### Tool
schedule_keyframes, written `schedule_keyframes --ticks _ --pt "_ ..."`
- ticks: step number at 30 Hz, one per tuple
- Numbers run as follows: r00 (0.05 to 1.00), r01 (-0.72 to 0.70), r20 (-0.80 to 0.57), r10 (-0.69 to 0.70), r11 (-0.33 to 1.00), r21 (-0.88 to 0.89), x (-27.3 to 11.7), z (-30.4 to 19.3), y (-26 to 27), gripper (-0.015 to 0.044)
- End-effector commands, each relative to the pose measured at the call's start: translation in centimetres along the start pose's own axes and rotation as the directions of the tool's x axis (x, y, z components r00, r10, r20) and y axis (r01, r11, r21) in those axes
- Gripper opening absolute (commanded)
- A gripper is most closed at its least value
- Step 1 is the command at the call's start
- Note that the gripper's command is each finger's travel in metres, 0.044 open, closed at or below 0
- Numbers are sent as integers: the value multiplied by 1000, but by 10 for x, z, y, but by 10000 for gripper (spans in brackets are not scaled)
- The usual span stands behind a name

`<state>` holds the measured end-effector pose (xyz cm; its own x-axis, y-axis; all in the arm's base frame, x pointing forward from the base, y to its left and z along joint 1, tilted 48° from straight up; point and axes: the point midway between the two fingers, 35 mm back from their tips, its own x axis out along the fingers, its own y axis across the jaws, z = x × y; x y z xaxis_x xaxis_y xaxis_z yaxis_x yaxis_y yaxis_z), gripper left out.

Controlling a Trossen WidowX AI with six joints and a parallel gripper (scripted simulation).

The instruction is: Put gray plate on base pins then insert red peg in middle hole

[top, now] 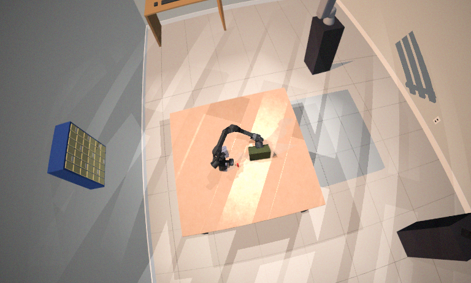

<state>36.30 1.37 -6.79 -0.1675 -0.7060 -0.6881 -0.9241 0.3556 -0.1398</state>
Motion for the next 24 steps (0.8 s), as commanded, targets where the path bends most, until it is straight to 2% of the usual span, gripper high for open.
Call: schedule_keyframes --ticks 1,24 --pt "1000 1 -4 -1 1000 -8 8 0 1 440" --pt "1000 1 -6 -2 1000 -7 45 -1 1 440"
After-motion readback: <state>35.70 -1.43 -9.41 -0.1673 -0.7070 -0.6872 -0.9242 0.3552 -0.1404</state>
